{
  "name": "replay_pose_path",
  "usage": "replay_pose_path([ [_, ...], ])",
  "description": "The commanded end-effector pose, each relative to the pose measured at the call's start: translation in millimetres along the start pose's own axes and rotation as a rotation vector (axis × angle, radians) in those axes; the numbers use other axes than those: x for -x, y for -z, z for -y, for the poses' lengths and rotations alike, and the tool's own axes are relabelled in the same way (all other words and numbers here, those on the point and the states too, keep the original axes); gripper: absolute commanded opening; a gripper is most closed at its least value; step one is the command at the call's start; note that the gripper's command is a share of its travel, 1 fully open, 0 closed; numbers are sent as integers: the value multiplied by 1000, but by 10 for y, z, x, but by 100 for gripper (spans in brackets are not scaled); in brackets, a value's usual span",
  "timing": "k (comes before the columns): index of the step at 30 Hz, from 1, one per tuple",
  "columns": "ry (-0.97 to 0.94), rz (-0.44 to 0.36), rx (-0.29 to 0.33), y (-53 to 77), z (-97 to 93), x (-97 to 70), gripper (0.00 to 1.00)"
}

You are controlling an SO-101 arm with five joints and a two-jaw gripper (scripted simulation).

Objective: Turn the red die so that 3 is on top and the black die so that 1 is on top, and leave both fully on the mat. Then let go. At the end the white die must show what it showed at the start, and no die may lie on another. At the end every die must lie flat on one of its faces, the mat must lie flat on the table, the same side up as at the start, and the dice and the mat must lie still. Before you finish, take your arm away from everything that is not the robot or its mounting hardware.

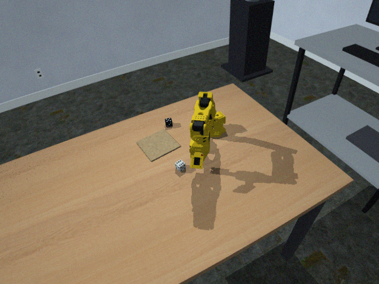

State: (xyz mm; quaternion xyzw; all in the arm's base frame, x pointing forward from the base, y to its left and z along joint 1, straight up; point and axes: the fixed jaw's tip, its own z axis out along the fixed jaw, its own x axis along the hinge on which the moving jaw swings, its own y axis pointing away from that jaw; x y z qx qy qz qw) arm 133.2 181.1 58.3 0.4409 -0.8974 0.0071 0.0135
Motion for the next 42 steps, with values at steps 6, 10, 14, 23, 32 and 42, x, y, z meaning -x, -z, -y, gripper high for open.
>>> replay_pose_path([
  [6, -43, 74, 0, 141, 82, 75, 0],
  [10, -126, 77, 0, 139, 277, 88, 0],
  [14, -217, 81, -2, 135, 495, 83, 0],
  [23, -538, 92, -9, 114, 1257, -103, 0],
  [32, -816, 99, -18, 85, 1856, -470, 0],
  [42, -1021, 108, -30, 59, 2232, -845, 0],
])
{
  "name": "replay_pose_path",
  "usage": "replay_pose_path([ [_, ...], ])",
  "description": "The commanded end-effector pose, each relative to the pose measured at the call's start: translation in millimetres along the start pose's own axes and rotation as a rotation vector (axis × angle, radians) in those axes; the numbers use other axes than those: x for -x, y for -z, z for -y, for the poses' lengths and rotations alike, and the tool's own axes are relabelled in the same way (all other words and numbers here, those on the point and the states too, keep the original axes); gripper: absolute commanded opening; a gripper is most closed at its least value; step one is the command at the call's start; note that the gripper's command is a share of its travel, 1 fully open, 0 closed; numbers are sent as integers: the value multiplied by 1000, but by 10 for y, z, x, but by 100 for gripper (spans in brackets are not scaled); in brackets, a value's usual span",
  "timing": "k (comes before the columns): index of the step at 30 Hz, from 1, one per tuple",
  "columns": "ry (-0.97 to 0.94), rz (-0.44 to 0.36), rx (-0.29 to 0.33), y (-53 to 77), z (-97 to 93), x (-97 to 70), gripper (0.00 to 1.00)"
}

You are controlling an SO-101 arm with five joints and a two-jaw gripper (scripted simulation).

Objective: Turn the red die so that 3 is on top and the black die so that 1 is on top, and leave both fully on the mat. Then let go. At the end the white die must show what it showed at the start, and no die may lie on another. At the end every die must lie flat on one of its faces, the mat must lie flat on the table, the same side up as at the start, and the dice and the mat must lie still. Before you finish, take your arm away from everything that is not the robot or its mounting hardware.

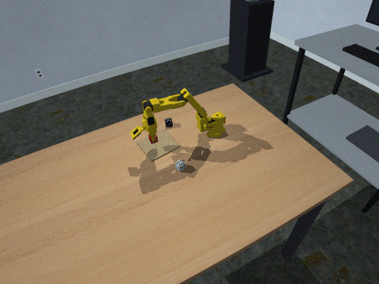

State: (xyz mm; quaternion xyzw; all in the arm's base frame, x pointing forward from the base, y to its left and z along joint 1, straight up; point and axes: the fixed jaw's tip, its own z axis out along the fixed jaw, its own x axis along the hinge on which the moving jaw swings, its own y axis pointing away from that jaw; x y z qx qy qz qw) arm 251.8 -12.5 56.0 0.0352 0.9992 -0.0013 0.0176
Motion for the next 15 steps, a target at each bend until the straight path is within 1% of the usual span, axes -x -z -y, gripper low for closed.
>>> replay_pose_path([
  [1, -43, 54, -2, 106, 105, 78, 0],
  [15, -49, 55, -2, 105, 122, 79, 0],
])
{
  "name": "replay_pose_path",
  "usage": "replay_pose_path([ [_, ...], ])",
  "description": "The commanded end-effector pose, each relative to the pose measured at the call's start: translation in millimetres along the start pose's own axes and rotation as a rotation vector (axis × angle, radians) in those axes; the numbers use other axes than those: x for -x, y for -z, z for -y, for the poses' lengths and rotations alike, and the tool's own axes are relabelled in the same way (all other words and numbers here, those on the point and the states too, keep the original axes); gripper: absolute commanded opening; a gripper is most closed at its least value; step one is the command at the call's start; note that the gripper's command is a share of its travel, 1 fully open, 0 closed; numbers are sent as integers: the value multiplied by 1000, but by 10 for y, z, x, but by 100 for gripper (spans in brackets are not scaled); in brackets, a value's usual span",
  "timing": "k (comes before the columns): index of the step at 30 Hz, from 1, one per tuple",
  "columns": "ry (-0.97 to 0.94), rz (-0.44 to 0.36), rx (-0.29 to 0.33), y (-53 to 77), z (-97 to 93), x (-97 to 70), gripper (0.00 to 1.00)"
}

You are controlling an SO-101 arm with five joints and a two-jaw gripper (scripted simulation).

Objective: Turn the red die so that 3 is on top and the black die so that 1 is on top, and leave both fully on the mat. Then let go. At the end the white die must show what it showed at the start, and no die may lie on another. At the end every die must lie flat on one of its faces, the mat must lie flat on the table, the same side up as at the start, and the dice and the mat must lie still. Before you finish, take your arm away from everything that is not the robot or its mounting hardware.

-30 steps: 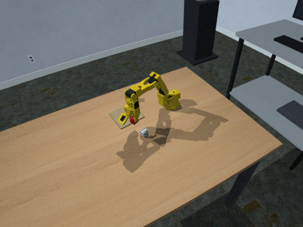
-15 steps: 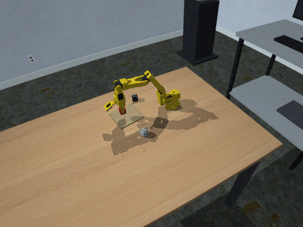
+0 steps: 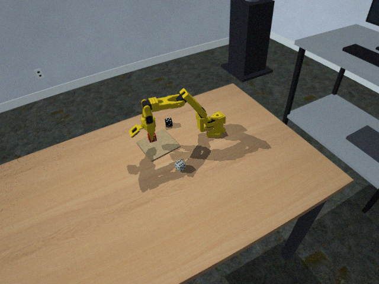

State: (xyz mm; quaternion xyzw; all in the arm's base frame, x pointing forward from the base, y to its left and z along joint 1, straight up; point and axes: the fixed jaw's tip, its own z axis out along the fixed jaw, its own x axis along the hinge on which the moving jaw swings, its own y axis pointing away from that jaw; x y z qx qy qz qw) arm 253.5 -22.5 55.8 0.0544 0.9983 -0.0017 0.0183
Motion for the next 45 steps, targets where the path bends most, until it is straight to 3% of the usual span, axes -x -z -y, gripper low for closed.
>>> replay_pose_path([
  [1, -11, 53, 0, 109, 21, 56, 0],
  [27, -27, 64, -1, 127, 66, 68, 0],
  [45, -28, 43, -1, 65, 66, 68, 0],
])
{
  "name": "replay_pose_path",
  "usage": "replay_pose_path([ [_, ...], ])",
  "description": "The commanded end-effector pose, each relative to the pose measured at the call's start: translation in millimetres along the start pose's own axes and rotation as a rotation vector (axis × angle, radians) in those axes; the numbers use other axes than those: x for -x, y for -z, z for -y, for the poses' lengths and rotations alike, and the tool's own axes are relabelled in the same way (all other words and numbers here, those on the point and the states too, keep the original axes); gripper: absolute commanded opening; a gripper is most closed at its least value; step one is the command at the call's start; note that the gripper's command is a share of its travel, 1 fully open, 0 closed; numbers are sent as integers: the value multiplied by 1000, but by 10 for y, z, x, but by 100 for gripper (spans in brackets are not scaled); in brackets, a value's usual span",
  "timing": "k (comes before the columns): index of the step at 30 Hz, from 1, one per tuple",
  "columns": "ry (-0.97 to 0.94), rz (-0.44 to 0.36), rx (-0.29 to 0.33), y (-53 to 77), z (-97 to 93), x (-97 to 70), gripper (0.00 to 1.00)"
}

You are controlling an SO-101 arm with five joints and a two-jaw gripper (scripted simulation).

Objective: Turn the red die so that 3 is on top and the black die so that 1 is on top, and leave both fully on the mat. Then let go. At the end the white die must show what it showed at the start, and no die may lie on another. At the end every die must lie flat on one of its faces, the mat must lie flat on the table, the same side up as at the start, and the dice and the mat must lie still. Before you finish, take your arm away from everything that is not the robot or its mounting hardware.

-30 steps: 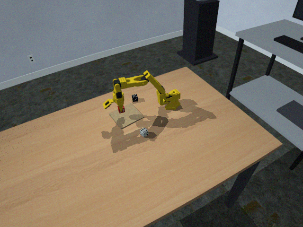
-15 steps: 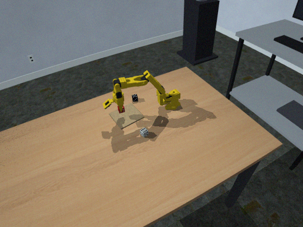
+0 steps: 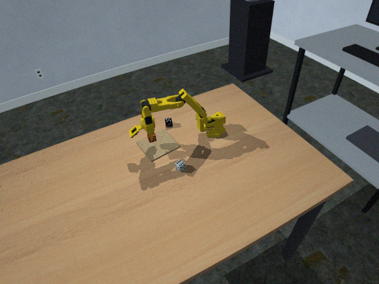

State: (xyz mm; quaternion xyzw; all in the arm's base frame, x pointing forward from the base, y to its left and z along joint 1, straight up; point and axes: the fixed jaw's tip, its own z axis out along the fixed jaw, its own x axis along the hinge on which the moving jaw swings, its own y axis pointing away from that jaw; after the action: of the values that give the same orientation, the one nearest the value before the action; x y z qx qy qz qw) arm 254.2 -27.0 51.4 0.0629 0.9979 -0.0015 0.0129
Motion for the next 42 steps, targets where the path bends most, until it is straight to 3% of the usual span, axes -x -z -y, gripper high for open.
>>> replay_pose_path([
  [1, -11, 53, 0, 107, 22, 57, 0],
  [42, -11, 16, 1, -58, 21, 35, 0],
])
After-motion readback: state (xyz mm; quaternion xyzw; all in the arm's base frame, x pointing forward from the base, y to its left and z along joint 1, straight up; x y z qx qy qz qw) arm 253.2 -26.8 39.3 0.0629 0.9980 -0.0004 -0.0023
